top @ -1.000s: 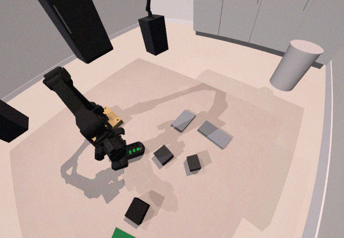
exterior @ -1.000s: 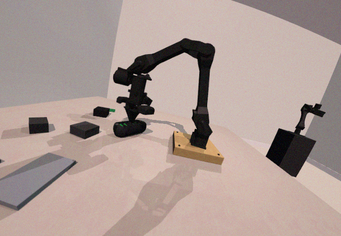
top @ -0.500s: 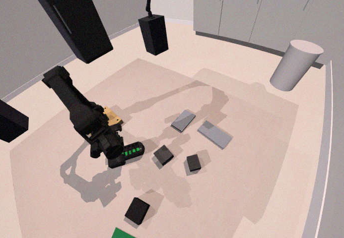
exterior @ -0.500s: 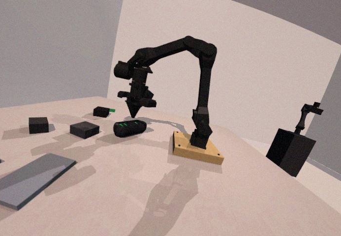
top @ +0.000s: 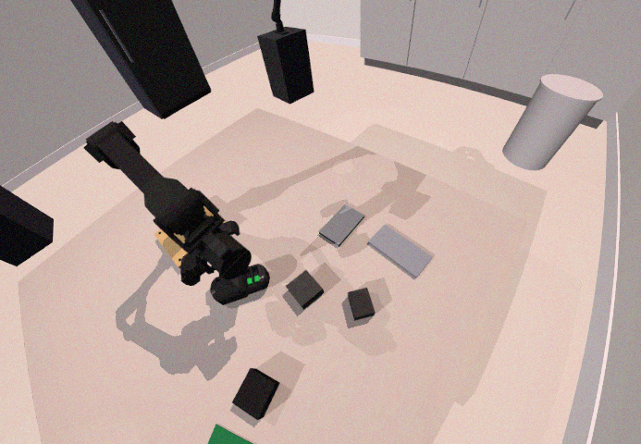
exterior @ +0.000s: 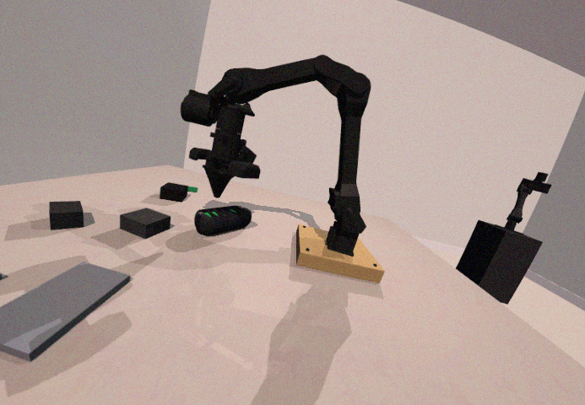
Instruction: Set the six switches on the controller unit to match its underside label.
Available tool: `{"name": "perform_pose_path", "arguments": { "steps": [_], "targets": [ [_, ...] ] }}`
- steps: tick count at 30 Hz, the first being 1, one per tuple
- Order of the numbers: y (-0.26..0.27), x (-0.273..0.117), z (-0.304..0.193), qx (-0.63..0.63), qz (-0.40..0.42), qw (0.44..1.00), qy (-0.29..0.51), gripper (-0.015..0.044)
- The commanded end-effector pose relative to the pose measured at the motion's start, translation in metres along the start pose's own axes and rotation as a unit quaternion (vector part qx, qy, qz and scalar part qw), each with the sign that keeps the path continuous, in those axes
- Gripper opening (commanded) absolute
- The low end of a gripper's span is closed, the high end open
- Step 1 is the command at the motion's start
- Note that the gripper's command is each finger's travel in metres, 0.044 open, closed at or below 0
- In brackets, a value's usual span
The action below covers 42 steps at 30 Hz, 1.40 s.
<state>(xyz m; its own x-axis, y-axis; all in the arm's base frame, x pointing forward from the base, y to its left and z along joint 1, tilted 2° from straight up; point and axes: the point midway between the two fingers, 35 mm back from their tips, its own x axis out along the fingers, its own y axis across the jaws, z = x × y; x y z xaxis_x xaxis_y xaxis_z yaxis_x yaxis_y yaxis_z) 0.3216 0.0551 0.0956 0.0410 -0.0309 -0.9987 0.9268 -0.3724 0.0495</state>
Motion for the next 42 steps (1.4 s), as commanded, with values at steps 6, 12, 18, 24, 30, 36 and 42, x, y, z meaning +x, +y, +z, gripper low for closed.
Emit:
{"name": "perform_pose_path", "arguments": {
  "steps": [6, 12, 18, 24, 30, 36, 42],
  "targets": [
    [0.002, 0.015, 0.0, 0.006, -0.004, 1.0, -0.001, 0.0],
    [0.002, 0.025, 0.0, 0.007, -0.004, 1.0, -0.001, 0.0],
    [0.003, 0.035, 0.0, 0.008, -0.004, 1.0, -0.001, 0.0],
    [0.003, 0.042, 0.0, 0.008, -0.004, 1.0, -0.001, 0.0],
    [0.003, 0.046, 0.0, 0.008, -0.004, 1.0, -0.001, 0.0],
    [0.003, 0.046, 0.0, 0.008, -0.004, 1.0, -0.001, 0.0],
    [0.003, 0.046, 0.0, 0.008, -0.004, 1.0, -0.001, 0.0]
  ]
}}
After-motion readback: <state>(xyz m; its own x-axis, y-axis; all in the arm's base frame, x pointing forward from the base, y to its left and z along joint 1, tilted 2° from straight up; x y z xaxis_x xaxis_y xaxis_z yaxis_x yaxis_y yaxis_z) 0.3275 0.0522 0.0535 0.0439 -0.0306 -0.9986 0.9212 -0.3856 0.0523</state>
